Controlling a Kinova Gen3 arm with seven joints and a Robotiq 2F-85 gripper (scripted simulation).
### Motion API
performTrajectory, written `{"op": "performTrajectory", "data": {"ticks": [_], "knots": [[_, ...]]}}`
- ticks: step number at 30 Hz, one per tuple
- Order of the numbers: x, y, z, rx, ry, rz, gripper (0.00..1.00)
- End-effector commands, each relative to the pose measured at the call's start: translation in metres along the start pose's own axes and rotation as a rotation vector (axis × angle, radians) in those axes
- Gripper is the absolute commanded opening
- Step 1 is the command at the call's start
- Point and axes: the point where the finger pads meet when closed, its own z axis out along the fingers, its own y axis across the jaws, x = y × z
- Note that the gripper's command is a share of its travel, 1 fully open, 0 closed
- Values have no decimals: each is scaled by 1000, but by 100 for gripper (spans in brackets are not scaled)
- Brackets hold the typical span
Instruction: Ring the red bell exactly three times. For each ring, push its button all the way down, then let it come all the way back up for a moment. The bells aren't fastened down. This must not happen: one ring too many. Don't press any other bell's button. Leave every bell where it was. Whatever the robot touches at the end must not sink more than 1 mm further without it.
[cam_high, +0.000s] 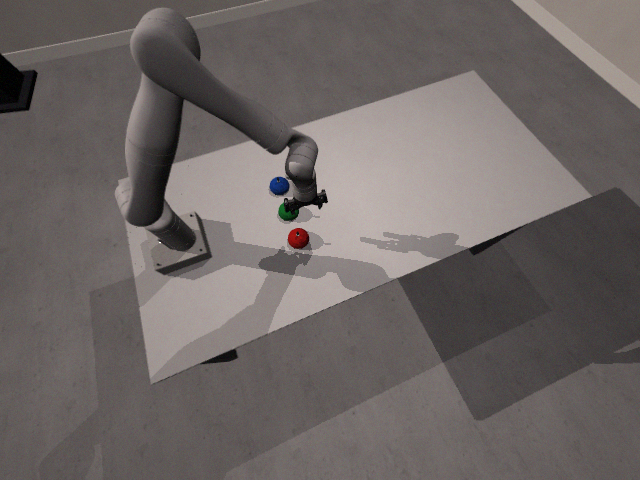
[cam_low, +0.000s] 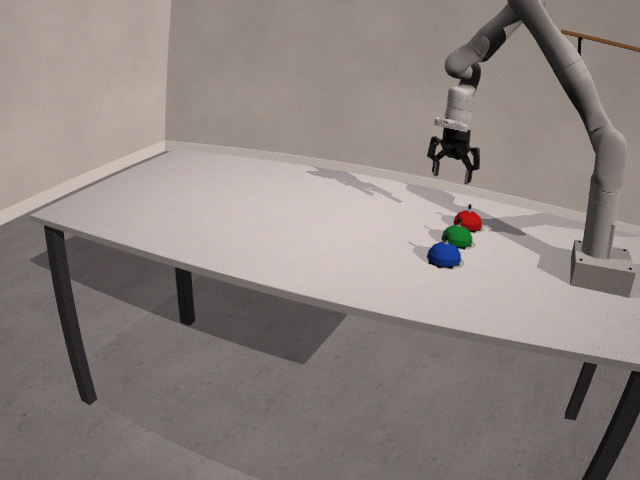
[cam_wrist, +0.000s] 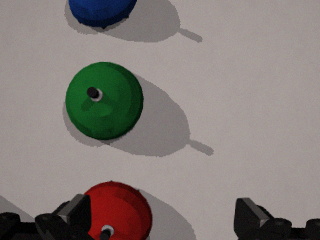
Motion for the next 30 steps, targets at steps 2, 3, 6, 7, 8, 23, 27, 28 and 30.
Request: {"op": "performTrajectory", "data": {"ticks": [2,3,6,7,8,23,27,28,30], "knots": [[-25,-26,-14,-2,-57,-53,100],[-30,-31,-15,3,-67,-62,100],[-34,-35,-16,8,-75,-69,100],[-37,-39,-17,12,-82,-75,100],[-40,-42,-17,15,-87,-80,100],[-46,-47,-19,20,-100,-92,0],[-46,-47,-19,20,-100,-92,0],[-46,-47,-19,20,-100,-92,0],[-46,-47,-19,20,-100,-92,0]]}}
